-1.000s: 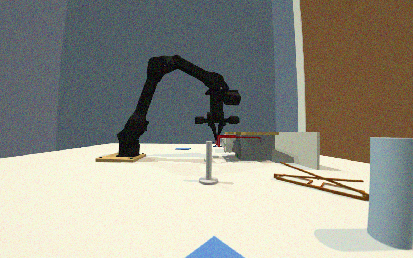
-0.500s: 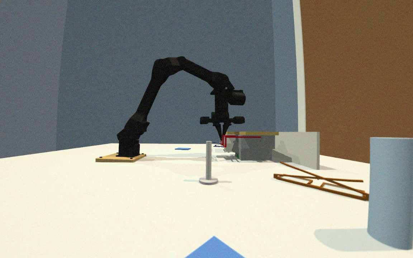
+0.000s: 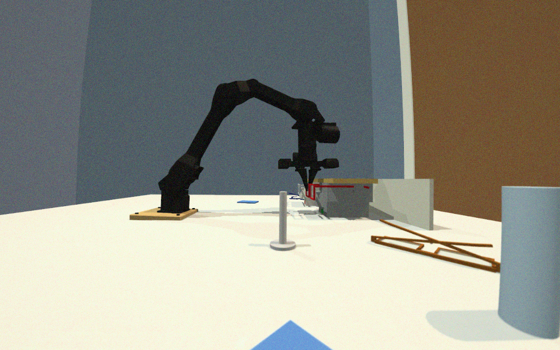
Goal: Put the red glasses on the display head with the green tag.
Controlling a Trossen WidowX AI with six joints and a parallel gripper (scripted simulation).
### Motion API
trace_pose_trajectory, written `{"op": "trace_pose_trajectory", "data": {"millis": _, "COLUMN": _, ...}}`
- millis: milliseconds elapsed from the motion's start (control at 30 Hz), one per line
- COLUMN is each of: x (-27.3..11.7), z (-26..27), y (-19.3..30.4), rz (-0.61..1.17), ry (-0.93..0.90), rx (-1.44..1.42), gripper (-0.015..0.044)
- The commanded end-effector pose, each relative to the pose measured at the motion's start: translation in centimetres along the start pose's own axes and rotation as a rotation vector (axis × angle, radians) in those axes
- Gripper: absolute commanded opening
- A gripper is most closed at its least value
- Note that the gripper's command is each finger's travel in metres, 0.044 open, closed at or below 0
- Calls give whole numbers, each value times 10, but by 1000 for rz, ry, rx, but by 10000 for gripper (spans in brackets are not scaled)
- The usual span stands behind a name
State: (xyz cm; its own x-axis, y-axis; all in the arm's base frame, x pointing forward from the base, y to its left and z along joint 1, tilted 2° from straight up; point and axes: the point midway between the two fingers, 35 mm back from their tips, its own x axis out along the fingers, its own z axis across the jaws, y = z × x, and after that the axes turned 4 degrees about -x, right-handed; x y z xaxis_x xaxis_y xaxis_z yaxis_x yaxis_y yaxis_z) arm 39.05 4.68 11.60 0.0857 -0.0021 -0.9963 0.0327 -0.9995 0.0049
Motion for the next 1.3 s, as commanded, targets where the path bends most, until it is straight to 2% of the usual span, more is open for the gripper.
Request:
{"op": "trace_pose_trajectory", "data": {"millis": 0, "x": 0, "z": -6, "y": 0, "rz": -2, "ry": 0, "rx": -5, "gripper": 0}}
{"op": "trace_pose_trajectory", "data": {"millis": 1267, "x": 7, "z": -10, "y": 0, "rz": -2, "ry": 1, "rx": -5, "gripper": 0}}
